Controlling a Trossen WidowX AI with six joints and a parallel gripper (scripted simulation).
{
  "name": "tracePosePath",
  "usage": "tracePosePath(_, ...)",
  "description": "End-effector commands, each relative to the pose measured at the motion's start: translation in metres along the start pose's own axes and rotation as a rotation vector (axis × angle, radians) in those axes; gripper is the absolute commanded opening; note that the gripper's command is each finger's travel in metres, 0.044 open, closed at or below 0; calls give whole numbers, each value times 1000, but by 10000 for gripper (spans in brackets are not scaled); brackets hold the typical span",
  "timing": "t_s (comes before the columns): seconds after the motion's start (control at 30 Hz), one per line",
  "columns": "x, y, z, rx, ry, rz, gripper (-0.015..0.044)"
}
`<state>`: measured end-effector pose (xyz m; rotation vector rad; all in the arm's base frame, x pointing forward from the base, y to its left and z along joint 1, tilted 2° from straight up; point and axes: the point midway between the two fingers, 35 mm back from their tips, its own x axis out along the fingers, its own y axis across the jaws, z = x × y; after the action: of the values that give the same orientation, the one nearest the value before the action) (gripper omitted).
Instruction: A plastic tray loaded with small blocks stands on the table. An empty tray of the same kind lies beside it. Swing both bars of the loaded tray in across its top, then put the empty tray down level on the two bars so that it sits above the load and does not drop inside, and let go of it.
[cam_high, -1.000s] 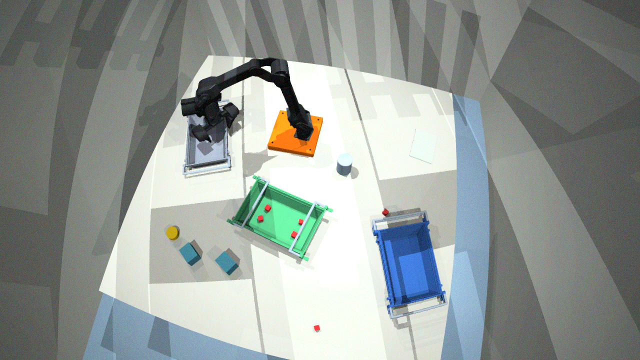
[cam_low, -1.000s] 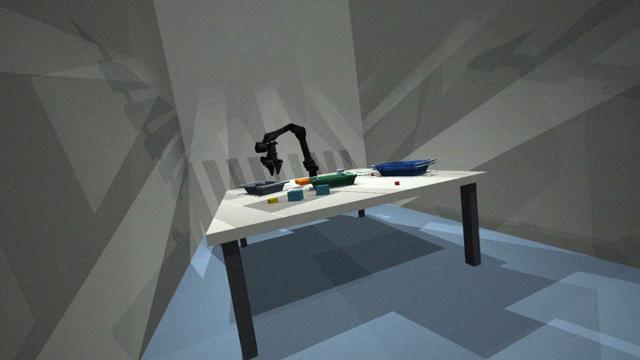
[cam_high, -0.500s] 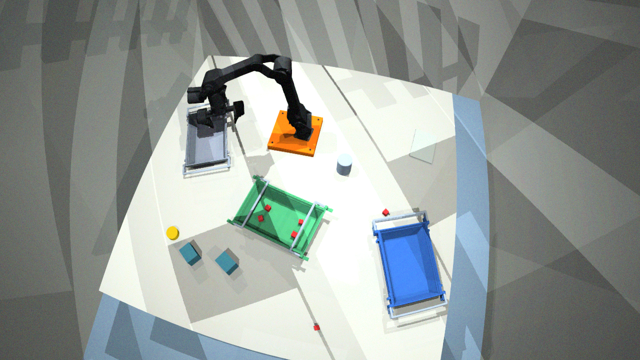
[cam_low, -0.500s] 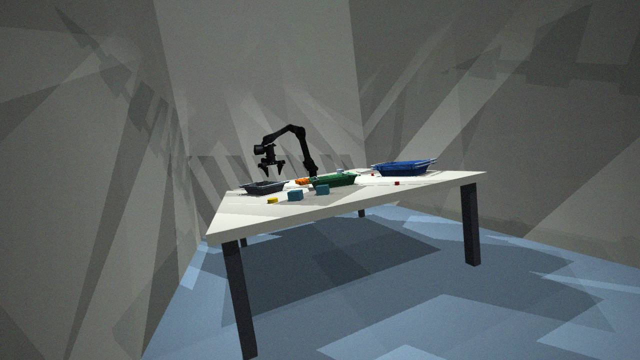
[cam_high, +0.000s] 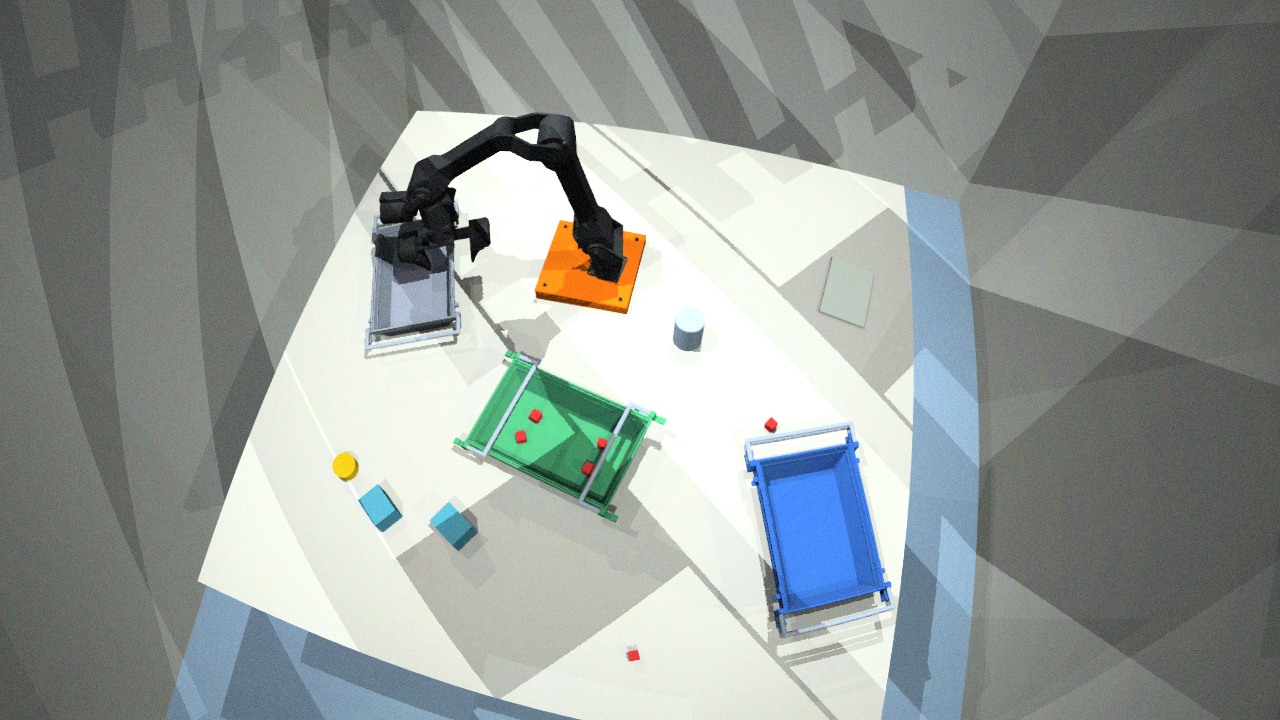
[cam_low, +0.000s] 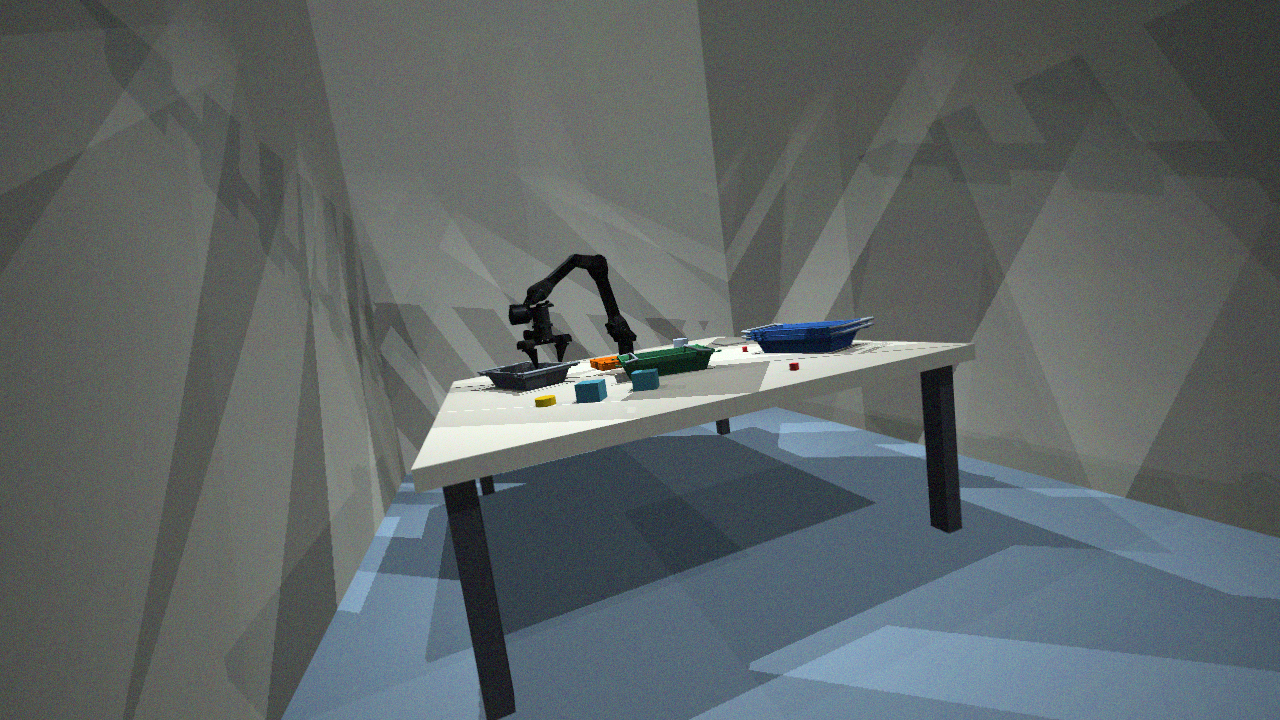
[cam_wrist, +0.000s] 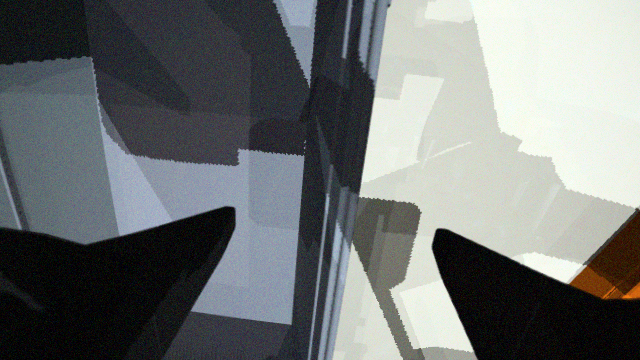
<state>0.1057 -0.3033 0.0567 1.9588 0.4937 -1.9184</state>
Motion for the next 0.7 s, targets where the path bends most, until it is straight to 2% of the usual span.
tracePosePath(0.0,19,-3,0,4,-2,-6,440)
tracePosePath(0.17,37,-5,-1,4,-2,-6,440)
tracePosePath(0.37,38,-5,-1,4,-2,-6,440)
tracePosePath(0.67,38,-5,-1,4,-2,-6,308)
